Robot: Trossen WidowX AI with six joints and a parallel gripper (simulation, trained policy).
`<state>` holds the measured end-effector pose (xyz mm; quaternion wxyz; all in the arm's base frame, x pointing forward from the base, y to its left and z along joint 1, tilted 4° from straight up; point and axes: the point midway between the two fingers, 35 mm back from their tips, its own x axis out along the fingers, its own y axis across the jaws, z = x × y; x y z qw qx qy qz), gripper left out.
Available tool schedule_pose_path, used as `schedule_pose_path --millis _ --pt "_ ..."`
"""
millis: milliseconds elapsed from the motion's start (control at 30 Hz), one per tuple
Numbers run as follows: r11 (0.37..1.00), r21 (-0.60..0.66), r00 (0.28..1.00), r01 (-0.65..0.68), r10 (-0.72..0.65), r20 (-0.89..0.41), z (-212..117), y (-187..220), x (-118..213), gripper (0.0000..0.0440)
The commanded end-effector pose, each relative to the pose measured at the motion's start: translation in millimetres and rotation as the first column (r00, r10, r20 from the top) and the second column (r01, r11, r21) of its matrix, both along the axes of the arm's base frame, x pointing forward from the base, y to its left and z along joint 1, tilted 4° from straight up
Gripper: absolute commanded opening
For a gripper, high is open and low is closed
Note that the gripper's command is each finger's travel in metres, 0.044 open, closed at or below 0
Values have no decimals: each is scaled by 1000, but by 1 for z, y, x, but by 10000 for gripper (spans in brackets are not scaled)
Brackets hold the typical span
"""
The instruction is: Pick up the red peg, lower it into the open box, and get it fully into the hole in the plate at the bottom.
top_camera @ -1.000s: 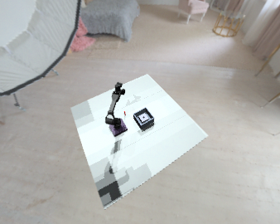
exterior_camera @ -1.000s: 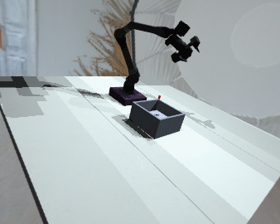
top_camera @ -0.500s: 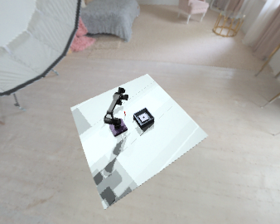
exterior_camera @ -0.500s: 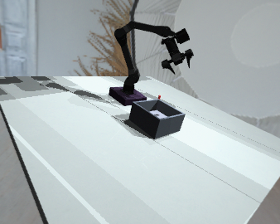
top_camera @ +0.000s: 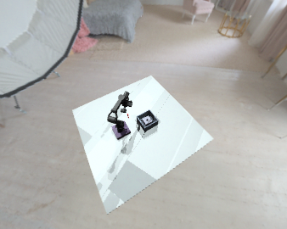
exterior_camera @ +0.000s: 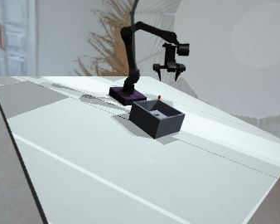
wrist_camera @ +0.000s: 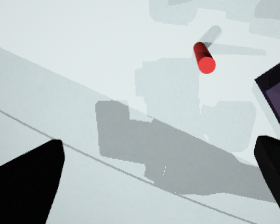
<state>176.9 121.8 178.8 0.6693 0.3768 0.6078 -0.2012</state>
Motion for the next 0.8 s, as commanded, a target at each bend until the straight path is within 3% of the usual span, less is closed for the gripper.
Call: schedule_pose_path --millis 0,333,767 --pt "994 -103 995 -34 24 -98 -21 -11 -8 440" --pt "969 -233 975 -83 31 -218 -64 -18 -10 440" --pt "939 -321 974 -119 48 -221 -119 -19 -1 440"
